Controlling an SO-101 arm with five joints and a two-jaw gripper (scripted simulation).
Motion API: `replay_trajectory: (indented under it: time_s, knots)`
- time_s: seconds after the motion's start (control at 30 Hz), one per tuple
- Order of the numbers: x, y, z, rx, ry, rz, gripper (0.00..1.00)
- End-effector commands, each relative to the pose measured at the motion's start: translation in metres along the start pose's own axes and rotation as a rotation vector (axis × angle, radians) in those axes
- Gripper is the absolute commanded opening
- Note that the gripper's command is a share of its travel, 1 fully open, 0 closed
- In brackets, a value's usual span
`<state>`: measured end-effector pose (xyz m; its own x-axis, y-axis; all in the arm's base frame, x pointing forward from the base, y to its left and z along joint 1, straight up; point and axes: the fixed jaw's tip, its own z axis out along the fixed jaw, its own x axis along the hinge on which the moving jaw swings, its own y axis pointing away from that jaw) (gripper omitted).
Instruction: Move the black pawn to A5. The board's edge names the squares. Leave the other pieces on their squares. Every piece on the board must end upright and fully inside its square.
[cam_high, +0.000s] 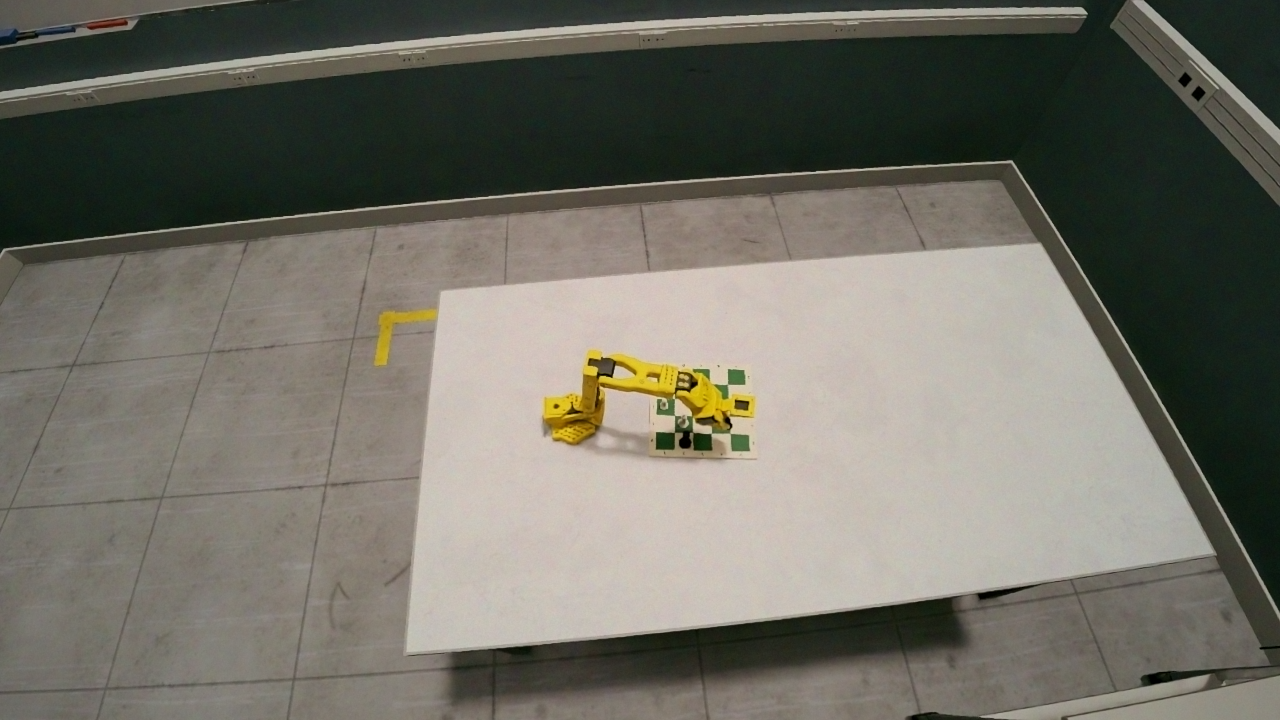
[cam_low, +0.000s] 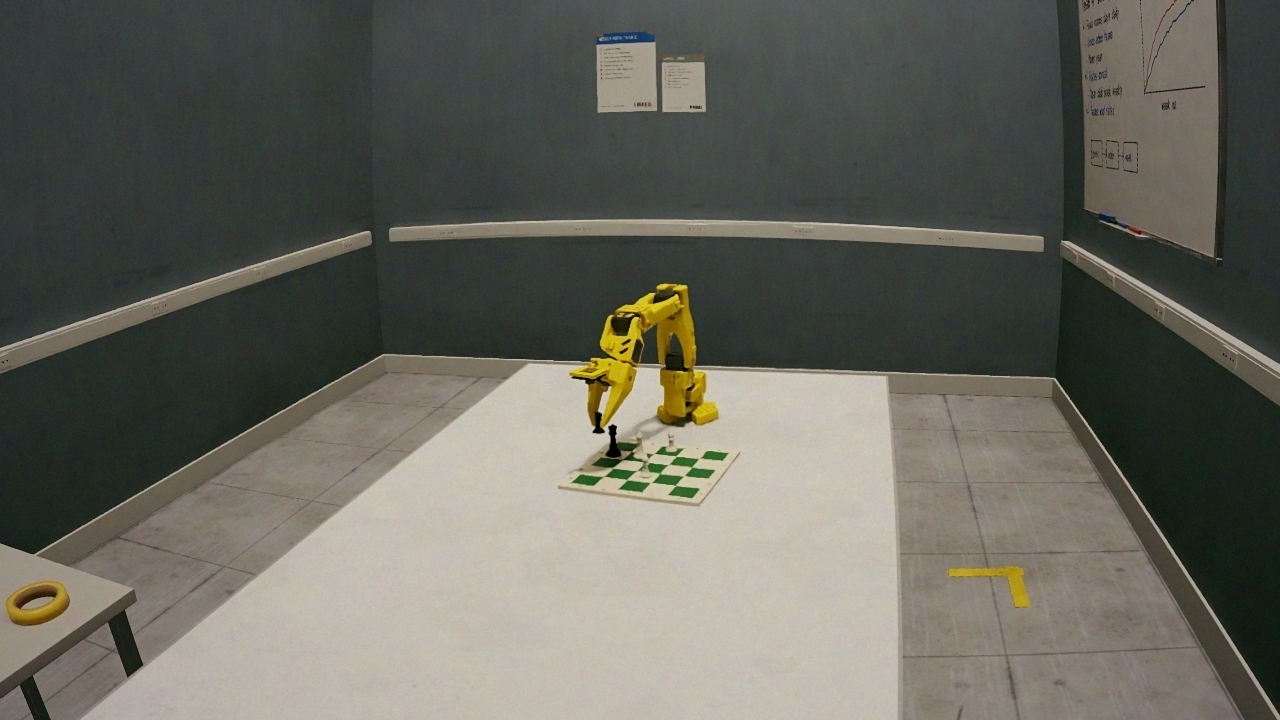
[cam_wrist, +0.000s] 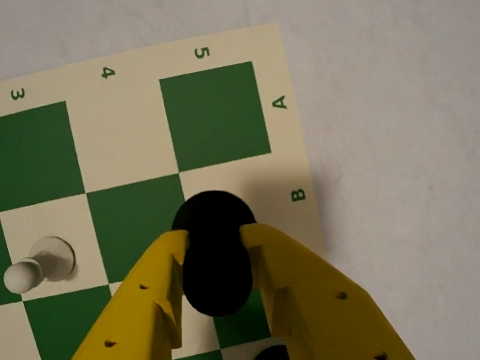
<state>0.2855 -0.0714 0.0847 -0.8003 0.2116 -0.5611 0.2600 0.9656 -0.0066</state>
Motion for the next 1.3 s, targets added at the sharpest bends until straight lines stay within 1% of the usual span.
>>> replay_trajectory:
  time_s: [0.0,0.13,0.3,0.83,0.97,1.13,1.27]
  knots:
    - [-0.02,-0.004,0.009,0.005,0.038,0.01,0.0]
    - [-0.029,-0.004,0.014,0.006,0.037,0.012,0.0]
    - [-0.032,-0.005,0.017,0.006,0.036,0.013,0.0]
    - [-0.032,-0.005,0.017,0.006,0.036,0.013,0.0]
    - [-0.031,-0.005,0.018,0.007,0.036,0.013,0.0]
    - [-0.024,-0.006,0.026,0.008,0.037,0.015,0.0]
    - [-0.023,-0.006,0.027,0.008,0.037,0.015,0.0]
